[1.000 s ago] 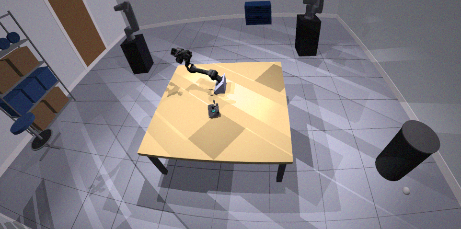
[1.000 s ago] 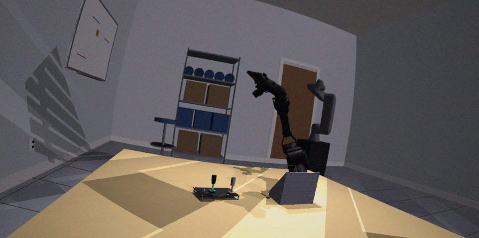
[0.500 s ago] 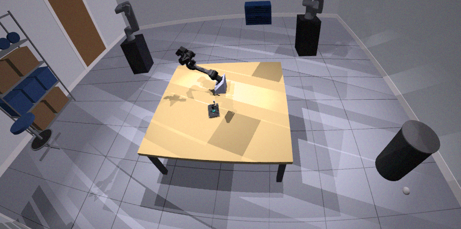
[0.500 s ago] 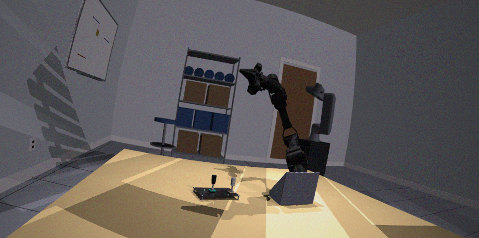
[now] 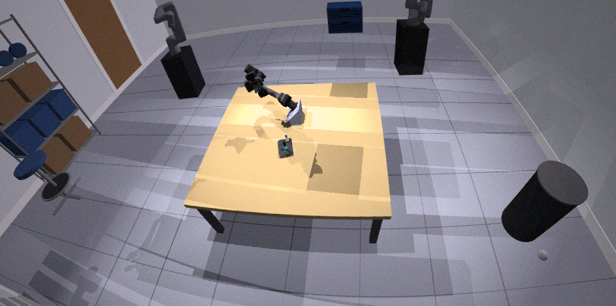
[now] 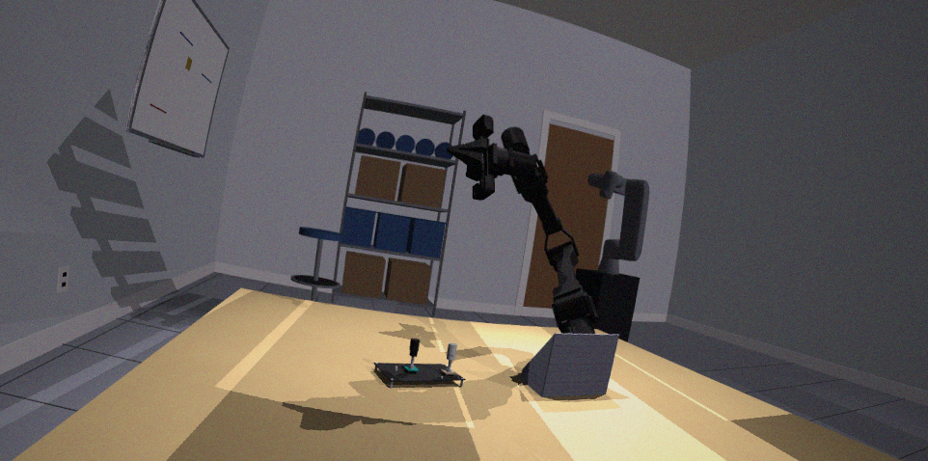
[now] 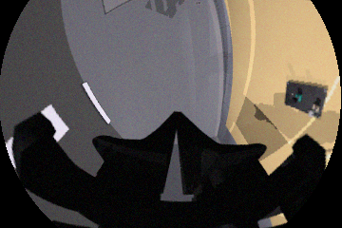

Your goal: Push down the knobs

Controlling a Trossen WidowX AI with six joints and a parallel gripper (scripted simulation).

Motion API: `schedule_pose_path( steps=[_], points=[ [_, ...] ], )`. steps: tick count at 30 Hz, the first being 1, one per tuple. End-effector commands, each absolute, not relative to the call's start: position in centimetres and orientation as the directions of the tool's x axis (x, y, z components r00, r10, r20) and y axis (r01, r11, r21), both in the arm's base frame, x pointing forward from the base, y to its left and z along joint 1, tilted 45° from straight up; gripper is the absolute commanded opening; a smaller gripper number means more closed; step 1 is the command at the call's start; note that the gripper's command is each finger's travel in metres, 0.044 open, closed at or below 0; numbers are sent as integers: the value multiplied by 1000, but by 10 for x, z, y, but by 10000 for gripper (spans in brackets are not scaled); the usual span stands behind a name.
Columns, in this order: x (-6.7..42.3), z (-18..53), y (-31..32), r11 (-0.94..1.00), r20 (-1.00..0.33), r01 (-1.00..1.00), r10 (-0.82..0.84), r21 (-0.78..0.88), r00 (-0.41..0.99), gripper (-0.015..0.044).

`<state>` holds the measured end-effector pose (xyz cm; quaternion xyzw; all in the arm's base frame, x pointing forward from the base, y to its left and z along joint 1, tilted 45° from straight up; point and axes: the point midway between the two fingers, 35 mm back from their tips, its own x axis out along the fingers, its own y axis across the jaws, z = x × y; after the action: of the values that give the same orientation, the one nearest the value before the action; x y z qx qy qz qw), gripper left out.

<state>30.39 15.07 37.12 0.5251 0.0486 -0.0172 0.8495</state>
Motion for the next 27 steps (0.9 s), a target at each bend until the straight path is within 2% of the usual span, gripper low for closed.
schedule_pose_path(
  steps=[1,14,27],
  points=[
    [315,349,151,538,-176,151,-5,829,984,0],
    [339,271,138,765,-421,369,-141,528,896,0],
    [345,199,110,864,-618,485,-309,135,723,0]
  ],
)
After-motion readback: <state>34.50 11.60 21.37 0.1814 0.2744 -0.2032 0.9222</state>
